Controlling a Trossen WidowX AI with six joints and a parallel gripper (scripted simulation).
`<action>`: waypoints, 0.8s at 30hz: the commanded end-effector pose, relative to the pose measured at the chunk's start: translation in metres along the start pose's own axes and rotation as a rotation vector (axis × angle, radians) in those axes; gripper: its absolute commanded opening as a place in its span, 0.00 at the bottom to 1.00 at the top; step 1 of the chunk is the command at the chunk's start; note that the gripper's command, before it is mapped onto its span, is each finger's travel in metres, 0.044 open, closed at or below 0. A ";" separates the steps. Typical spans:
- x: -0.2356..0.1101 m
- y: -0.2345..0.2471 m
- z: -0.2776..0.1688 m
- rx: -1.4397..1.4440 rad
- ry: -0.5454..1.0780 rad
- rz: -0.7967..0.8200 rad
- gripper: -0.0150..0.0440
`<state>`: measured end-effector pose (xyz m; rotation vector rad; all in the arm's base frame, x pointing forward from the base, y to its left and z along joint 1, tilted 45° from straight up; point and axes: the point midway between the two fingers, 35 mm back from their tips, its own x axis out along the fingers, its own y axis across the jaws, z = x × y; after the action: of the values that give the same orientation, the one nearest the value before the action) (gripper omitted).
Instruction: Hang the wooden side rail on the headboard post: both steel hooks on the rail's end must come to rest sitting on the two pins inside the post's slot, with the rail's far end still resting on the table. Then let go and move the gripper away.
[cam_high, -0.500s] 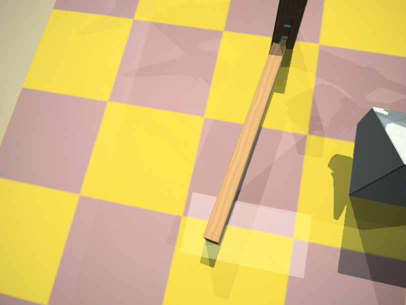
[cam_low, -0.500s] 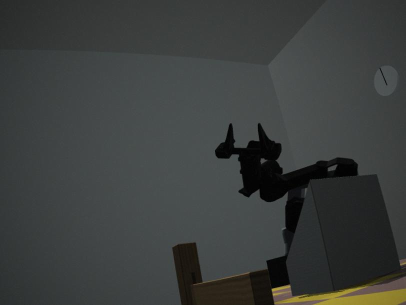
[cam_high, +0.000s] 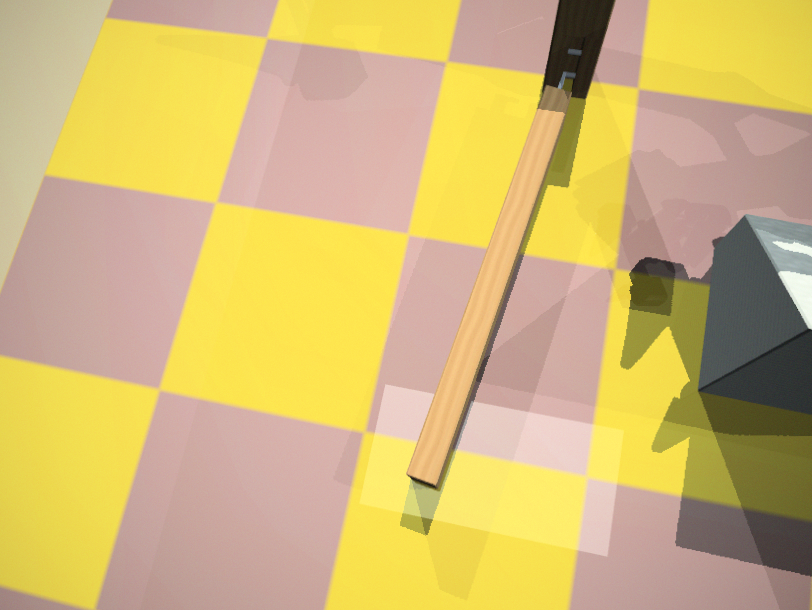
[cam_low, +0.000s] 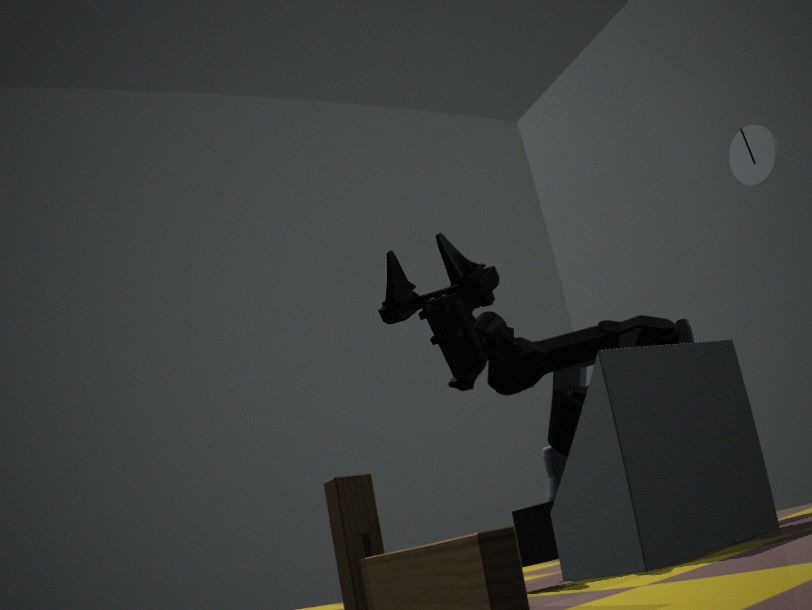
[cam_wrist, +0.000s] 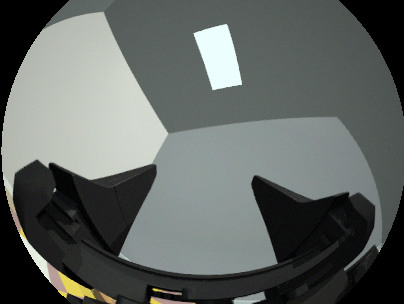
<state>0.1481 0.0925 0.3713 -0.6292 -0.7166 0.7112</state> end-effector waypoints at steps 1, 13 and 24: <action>0.003 -0.023 -0.030 -0.081 0.093 -0.154 1.00; -0.029 -0.040 -0.161 -0.460 0.795 -0.257 1.00; -0.110 0.010 -0.242 -0.923 1.487 0.428 1.00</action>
<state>0.2785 -0.0286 0.2270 -1.5380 0.2385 -0.0233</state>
